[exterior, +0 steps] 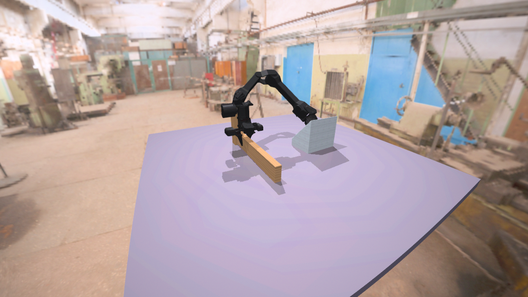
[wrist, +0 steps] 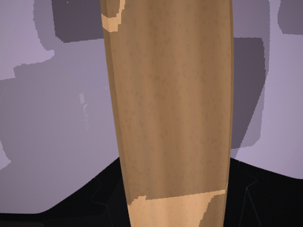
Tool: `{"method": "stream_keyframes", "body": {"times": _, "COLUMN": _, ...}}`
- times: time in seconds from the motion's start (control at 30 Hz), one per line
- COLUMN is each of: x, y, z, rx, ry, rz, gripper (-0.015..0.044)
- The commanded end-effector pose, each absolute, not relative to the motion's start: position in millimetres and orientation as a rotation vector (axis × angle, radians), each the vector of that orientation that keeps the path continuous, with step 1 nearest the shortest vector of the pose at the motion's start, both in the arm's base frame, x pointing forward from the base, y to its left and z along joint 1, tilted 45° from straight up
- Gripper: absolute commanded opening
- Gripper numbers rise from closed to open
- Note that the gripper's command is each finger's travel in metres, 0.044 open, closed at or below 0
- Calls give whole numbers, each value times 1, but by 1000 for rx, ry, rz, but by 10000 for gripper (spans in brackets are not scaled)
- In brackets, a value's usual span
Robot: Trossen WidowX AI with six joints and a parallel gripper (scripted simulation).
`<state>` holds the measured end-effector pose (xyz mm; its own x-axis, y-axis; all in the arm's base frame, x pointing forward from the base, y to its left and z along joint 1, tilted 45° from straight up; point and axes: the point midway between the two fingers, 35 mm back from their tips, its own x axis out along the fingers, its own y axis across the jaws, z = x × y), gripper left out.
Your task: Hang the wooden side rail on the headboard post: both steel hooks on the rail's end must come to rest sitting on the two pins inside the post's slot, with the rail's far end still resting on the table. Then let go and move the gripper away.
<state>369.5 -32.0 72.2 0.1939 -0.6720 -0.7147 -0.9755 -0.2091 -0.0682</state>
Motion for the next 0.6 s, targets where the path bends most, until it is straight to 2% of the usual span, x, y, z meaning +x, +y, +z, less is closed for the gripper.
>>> {"method": "stream_keyframes", "body": {"times": 0.0, "x": 369, "y": -32, "z": 72, "rx": -1953, "ry": 1533, "rz": 761, "gripper": 53}}
{"method": "stream_keyframes", "body": {"times": 0.33, "x": 369, "y": -32, "z": 72, "rx": -1953, "ry": 1533, "rz": 761, "gripper": 315}}
{"method": "stream_keyframes", "body": {"times": 0.47, "x": 365, "y": -13, "z": 91, "rx": -1955, "ry": 1533, "rz": 757, "gripper": 420}}
{"method": "stream_keyframes", "body": {"times": 0.5, "x": 363, "y": -9, "z": 96, "rx": -1956, "ry": 1534, "rz": 756, "gripper": 440}}
{"method": "stream_keyframes", "body": {"times": 0.57, "x": 362, "y": -5, "z": 100, "rx": -1957, "ry": 1534, "rz": 754, "gripper": 440}}
